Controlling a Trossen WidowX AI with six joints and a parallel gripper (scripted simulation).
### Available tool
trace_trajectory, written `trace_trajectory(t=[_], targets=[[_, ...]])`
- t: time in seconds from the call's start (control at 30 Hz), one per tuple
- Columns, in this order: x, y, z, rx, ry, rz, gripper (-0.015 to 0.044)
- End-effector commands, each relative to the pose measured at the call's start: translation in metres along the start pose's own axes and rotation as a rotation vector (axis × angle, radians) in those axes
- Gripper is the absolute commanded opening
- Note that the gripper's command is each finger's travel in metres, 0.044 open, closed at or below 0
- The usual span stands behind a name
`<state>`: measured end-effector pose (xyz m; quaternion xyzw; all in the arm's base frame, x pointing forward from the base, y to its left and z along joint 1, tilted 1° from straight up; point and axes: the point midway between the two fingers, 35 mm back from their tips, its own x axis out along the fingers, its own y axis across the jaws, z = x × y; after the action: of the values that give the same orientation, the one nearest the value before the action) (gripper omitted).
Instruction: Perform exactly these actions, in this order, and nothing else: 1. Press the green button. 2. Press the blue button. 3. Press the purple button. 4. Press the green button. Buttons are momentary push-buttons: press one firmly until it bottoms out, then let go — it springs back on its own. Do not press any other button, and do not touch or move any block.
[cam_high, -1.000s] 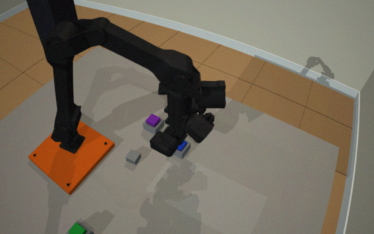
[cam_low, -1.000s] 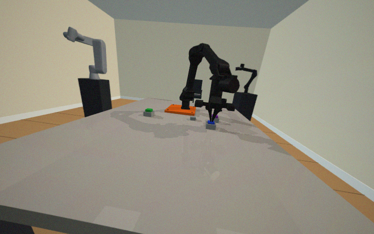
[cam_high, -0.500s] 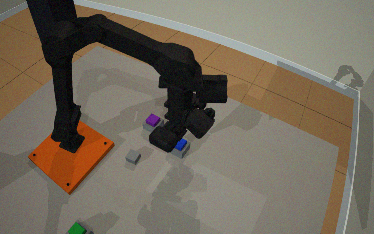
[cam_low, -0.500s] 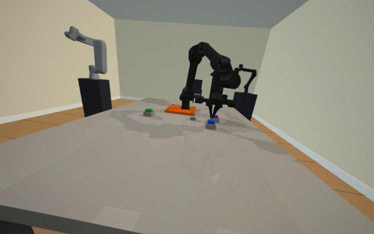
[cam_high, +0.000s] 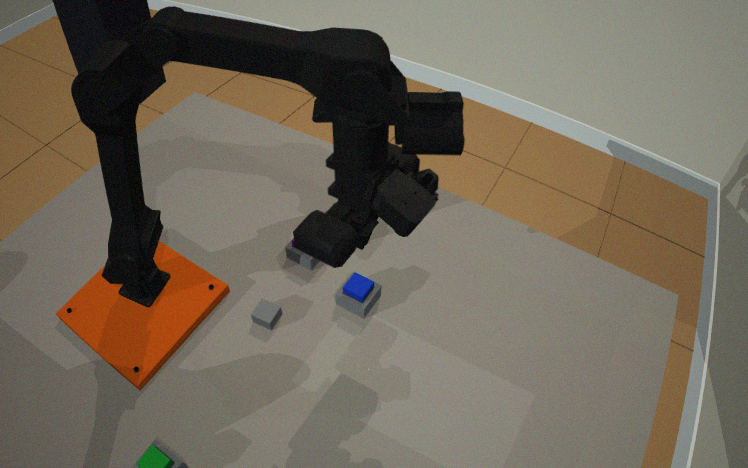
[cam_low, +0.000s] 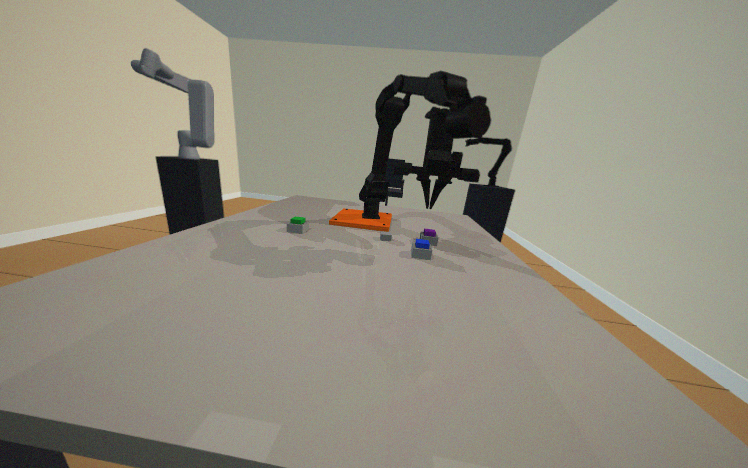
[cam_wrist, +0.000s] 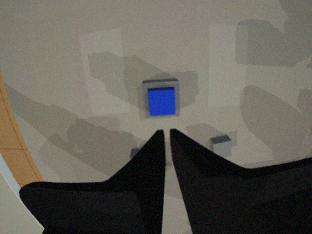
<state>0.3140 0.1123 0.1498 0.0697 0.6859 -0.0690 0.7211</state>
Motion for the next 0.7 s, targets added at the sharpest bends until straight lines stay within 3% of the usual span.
trace_trajectory(t=[0.0, 0.23, 0.47, 0.67], targets=[[-0.004, 0.005, -0.013, 0.003, 0.012, -0.002, 0.0020], [-0.004, 0.031, -0.112, 0.003, 0.021, 0.001, 0.0020], [-0.002, 0.031, -0.115, 0.003, 0.022, 0.001, 0.0020], [0.056, 0.031, -0.116, 0.003, 0.022, 0.001, 0.0020]])
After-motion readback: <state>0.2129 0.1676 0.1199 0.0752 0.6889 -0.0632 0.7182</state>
